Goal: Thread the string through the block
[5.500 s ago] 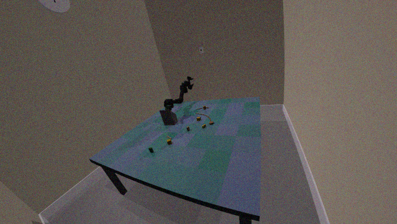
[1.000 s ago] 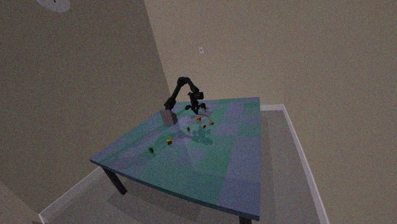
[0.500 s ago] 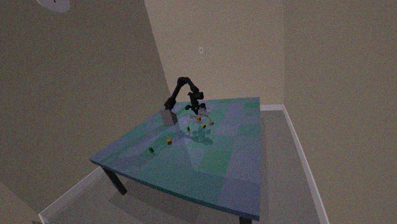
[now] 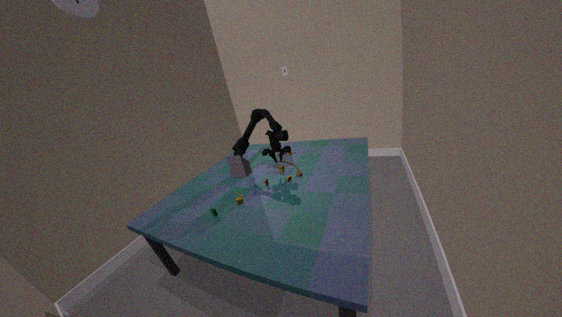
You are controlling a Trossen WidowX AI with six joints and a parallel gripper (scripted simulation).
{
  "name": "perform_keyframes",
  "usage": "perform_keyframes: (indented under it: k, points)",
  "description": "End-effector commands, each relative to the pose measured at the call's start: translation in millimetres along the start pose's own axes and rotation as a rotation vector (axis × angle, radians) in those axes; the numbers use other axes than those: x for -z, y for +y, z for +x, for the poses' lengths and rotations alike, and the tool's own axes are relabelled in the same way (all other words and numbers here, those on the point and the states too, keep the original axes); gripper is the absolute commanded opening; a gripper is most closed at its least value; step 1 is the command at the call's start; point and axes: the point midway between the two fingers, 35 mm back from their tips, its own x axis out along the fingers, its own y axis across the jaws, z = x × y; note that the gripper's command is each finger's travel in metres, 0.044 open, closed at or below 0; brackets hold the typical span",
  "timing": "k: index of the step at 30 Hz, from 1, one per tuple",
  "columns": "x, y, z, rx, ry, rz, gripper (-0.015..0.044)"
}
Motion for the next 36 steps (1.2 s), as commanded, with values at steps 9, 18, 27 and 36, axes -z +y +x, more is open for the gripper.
perform_keyframes:
  k: [9,18,27,36]
  points:
    - [0.0,0.0,0.0,0.000,0.000,0.000,0.0000]
    - [-10.6,-2.2,-0.1,-0.001,0.003,-0.079,0.0053]
    - [-136.1,1.5,-2.0,0.008,-0.007,-0.989,0.0289]
    - [-136.1,1.5,-2.0,0.008,-0.007,-0.989,0.0361]
